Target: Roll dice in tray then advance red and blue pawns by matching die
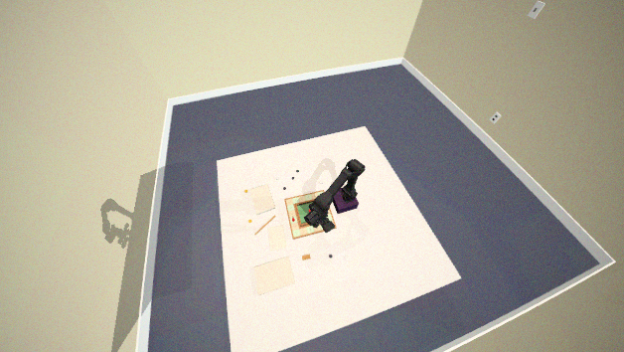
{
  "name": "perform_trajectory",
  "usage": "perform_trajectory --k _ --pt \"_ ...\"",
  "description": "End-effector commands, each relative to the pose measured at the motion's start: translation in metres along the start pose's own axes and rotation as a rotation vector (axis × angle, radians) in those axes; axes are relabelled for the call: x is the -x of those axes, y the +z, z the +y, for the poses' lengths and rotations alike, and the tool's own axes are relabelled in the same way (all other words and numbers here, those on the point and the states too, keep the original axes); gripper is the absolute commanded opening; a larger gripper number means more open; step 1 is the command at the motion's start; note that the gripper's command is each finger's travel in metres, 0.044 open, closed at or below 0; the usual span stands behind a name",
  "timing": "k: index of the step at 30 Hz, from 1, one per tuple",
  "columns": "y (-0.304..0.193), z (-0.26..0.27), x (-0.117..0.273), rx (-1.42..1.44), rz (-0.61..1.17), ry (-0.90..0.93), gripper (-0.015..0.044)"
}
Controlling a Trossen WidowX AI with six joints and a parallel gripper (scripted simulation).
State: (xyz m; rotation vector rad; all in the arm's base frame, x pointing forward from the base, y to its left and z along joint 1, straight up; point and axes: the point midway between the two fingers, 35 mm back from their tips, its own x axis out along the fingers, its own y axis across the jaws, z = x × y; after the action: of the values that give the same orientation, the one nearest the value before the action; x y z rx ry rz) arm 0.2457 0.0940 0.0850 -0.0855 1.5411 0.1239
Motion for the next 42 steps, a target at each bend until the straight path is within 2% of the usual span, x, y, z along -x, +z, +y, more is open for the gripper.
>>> perform_trajectory --k 1,29,34,42 --pt "0.012 -0.02 -0.003 -0.031 -0.005 0.0 0.0" --pt "0.033 -0.161 -0.022 -0.229 -0.007 -0.027 0.0" --pt "0.032 -0.168 -0.023 -0.238 -0.007 -0.028 0.0" --pt "0.038 -0.169 -0.032 -0.244 -0.227 -0.051 0.0"
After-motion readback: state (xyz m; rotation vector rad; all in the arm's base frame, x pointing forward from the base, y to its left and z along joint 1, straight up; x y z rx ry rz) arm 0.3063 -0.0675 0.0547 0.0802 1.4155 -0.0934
